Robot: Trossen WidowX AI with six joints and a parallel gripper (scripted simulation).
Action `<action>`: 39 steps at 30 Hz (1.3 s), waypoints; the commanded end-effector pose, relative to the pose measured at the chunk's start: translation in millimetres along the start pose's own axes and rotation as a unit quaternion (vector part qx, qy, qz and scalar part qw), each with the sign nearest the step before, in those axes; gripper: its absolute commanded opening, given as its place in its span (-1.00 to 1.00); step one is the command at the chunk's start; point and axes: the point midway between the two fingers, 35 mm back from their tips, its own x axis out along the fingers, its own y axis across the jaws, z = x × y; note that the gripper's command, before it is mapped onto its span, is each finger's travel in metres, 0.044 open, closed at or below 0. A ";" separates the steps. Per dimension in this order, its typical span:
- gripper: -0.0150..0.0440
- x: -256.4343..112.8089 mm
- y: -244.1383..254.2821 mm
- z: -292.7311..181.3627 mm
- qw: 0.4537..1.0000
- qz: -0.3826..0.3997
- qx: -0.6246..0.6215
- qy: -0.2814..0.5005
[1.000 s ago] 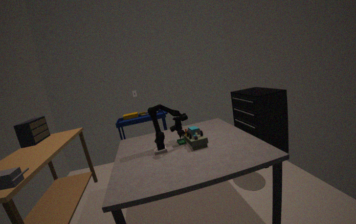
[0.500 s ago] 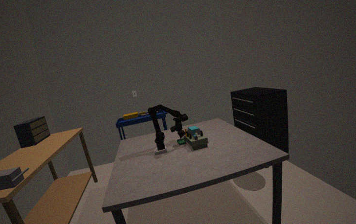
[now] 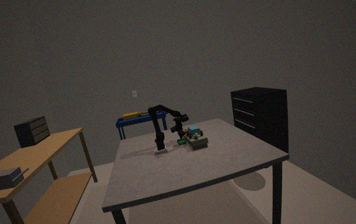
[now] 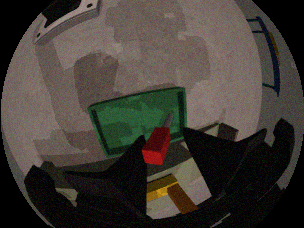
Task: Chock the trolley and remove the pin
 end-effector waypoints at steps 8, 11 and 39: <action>0.15 2.6 6.3 0.4 1.000 -0.002 0.000 -0.002; 0.15 3.1 7.7 0.3 1.000 -0.002 0.000 -0.002; 0.15 9.4 21.2 -0.3 1.000 -0.001 0.000 -0.002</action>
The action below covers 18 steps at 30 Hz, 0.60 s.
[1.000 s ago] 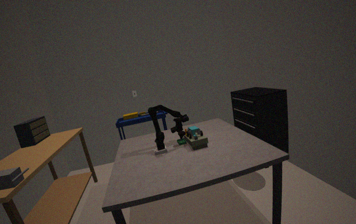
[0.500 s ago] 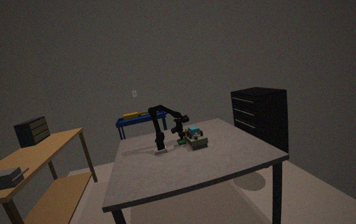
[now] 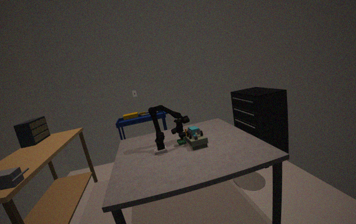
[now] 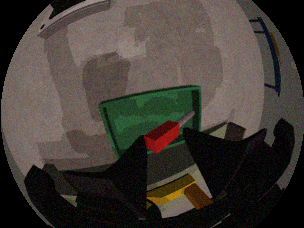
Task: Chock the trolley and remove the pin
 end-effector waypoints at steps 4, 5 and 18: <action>0.15 3.1 4.0 1.0 1.000 -0.002 0.000 -0.002; 0.15 3.4 4.4 1.0 1.000 -0.002 0.000 -0.002; 0.15 7.1 9.6 1.9 1.000 -0.002 0.000 -0.002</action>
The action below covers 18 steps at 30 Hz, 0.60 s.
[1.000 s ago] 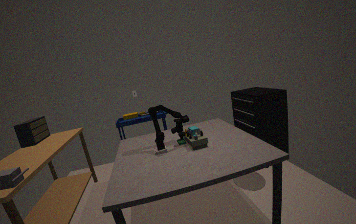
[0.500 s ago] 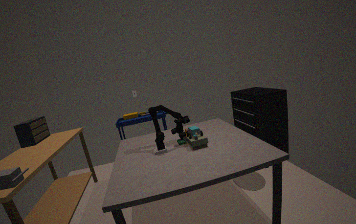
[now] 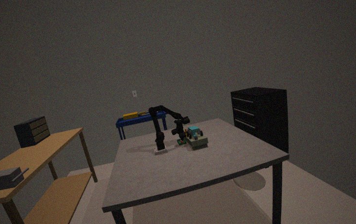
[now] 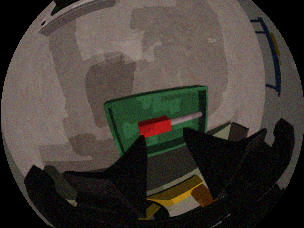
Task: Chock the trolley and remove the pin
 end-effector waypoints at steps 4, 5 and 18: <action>0.24 0.7 1.0 0.2 1.000 0.000 0.000 0.000; 0.33 0.7 1.0 0.2 1.000 0.000 0.000 0.000; 0.66 -5.6 0.1 0.2 1.000 -0.001 0.000 -0.001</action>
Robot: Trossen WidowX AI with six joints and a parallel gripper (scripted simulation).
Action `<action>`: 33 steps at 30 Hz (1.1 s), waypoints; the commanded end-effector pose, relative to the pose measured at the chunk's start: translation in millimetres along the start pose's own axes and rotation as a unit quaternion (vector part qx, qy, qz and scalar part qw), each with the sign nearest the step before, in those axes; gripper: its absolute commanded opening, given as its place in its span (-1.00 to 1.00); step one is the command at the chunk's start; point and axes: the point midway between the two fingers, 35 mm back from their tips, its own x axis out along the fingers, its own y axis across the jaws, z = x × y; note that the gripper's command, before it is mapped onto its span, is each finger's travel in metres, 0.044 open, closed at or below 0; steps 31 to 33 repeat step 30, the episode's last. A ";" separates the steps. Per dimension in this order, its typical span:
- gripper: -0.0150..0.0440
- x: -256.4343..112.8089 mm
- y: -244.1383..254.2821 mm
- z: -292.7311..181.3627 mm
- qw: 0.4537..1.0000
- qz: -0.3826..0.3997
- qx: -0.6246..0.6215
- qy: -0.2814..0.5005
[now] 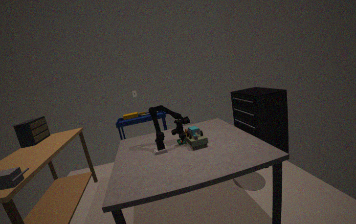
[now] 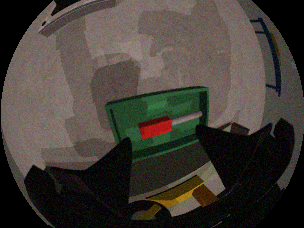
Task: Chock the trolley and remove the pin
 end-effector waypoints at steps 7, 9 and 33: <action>0.93 -28.1 -3.5 2.5 1.000 -0.002 -0.001 0.000; 1.00 -34.7 -4.4 2.7 1.000 -0.002 -0.001 0.000; 1.00 -83.8 -12.5 2.6 1.000 -0.002 -0.001 0.000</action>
